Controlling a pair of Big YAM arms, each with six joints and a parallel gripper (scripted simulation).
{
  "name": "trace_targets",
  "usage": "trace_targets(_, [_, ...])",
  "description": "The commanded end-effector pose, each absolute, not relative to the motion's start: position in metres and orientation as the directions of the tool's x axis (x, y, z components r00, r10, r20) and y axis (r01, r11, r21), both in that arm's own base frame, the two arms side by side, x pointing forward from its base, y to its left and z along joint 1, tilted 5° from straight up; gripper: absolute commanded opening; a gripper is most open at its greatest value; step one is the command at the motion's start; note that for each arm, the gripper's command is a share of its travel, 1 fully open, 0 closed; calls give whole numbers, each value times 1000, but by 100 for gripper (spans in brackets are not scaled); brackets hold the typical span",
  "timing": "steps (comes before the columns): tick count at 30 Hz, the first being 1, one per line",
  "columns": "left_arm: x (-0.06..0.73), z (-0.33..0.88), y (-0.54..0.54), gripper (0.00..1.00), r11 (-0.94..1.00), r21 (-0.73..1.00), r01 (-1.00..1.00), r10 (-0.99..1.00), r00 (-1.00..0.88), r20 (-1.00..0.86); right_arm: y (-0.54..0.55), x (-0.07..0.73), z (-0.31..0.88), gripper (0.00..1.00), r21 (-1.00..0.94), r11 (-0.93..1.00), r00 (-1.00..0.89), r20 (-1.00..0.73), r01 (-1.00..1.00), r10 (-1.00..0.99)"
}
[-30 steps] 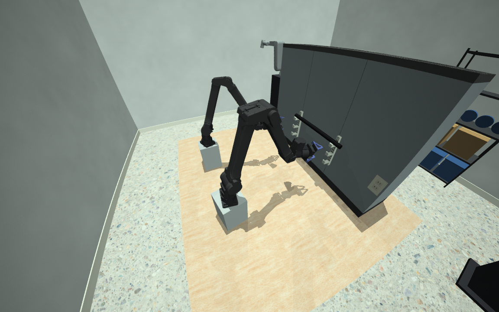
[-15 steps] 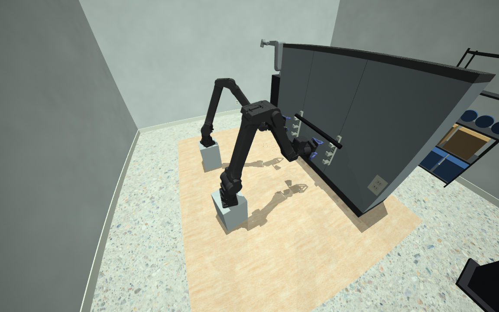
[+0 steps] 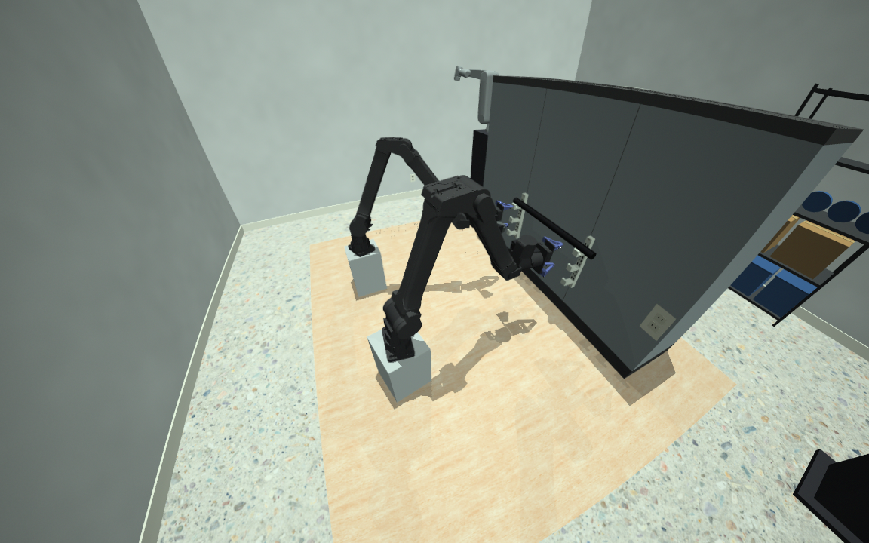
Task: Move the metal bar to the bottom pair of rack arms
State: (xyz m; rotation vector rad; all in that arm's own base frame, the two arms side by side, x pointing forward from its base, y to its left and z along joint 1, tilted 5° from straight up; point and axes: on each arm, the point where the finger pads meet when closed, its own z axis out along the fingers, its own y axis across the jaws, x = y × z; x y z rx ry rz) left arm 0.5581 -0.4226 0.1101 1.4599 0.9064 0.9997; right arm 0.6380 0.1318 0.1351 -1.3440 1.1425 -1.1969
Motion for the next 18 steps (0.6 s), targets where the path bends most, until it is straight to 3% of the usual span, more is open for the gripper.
trace_targets(1, [567, 132, -440, 100, -85, 996, -29, 929, 360, 90, 147, 650, 160, 100, -996, -85, 91, 88, 29, -992])
trace_targets(18, [570, 140, -445, 100, -71, 996, -46, 928, 364, 83, 152, 654, 167, 100, -995, -80, 98, 86, 62, -991])
